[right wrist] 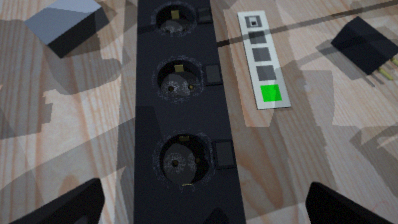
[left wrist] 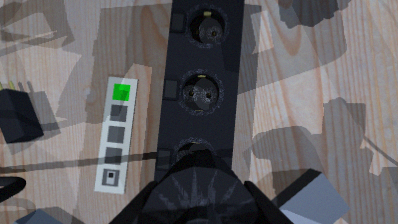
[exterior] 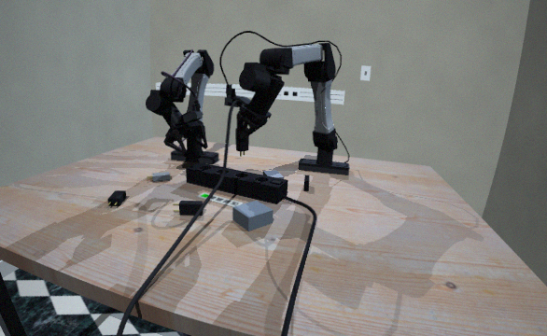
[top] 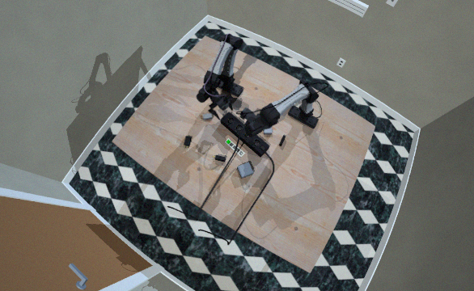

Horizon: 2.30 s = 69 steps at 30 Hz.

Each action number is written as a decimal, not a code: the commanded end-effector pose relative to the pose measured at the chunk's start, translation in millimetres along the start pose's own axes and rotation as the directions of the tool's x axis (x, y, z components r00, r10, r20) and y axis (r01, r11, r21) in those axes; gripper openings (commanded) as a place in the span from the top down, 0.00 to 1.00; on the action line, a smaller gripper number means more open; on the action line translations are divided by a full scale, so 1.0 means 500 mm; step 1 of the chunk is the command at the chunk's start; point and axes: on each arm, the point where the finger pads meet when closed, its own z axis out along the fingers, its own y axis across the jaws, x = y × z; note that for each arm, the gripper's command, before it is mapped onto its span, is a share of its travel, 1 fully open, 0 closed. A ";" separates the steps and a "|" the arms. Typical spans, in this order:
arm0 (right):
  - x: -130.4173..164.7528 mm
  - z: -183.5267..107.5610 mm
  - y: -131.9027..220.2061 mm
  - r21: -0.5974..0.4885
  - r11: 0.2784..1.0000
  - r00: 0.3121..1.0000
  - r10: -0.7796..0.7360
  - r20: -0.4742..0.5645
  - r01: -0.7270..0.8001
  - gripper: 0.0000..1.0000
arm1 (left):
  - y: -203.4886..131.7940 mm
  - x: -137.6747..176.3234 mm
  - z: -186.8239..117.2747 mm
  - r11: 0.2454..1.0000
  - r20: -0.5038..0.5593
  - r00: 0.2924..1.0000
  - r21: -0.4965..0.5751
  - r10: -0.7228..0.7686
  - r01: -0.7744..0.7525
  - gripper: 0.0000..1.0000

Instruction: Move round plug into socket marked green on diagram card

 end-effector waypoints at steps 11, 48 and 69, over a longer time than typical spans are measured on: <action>-0.142 -0.252 0.123 0.328 0.902 0.927 0.345 -0.151 -0.282 0.00 | 0.017 -0.022 -0.008 0.999 0.012 1.000 -0.037 0.014 -0.014 0.67; -0.161 -0.521 0.272 0.461 0.789 0.913 0.334 0.234 -0.407 0.00 | -0.020 -0.224 0.167 1.000 0.017 1.000 -0.018 0.019 -0.019 0.67; -0.162 -0.519 0.271 0.457 0.791 0.913 0.337 0.229 -0.407 0.00 | -0.003 -0.231 0.192 0.997 0.057 0.997 -0.053 0.050 -0.047 0.67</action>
